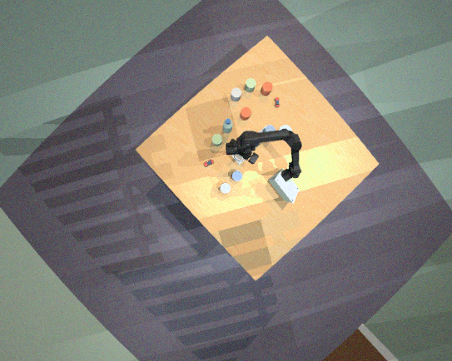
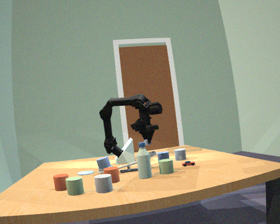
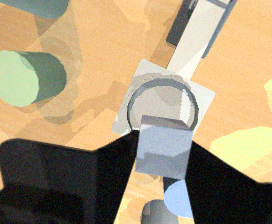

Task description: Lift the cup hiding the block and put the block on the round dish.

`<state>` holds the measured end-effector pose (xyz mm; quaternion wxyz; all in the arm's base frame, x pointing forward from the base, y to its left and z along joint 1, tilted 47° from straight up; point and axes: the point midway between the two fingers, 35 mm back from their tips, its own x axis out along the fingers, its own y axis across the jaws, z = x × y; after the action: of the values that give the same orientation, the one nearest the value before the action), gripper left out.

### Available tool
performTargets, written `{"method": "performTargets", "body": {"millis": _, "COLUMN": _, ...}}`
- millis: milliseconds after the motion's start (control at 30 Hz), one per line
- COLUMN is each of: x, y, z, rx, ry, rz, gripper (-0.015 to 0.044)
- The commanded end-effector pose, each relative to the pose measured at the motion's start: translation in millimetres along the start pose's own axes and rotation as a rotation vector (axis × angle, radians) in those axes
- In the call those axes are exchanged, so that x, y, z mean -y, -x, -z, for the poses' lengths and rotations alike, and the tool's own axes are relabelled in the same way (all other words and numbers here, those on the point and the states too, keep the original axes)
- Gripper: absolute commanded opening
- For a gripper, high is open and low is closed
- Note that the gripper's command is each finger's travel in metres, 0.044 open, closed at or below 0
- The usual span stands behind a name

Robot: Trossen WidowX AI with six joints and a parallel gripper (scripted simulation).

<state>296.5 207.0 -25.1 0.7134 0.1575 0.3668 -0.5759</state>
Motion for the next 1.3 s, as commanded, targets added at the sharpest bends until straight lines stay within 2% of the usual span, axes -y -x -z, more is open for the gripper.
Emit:
{"method": "performTargets", "body": {"millis": 0, "x": 1.0, "y": 21.7, "z": 1.1, "rx": 0.000, "ry": 0.008, "rz": -0.011, "gripper": 0.0000}}
{"method": "performTargets", "body": {"millis": 233, "x": 1.7, "y": 32.9, "z": -4.6, "rx": -0.001, "ry": 0.015, "rz": -0.016, "gripper": 0.0000}}
{"method": "performTargets", "body": {"millis": 733, "x": 4.4, "y": 18.0, "z": -119.7, "rx": -0.054, "ry": 0.010, "rz": -0.027, "gripper": 0.0000}}
{"method": "performTargets", "body": {"millis": 1267, "x": 47.9, "y": -11.3, "z": -229.3, "rx": -0.060, "ry": -0.012, "rz": -0.034, "gripper": 0.0000}}
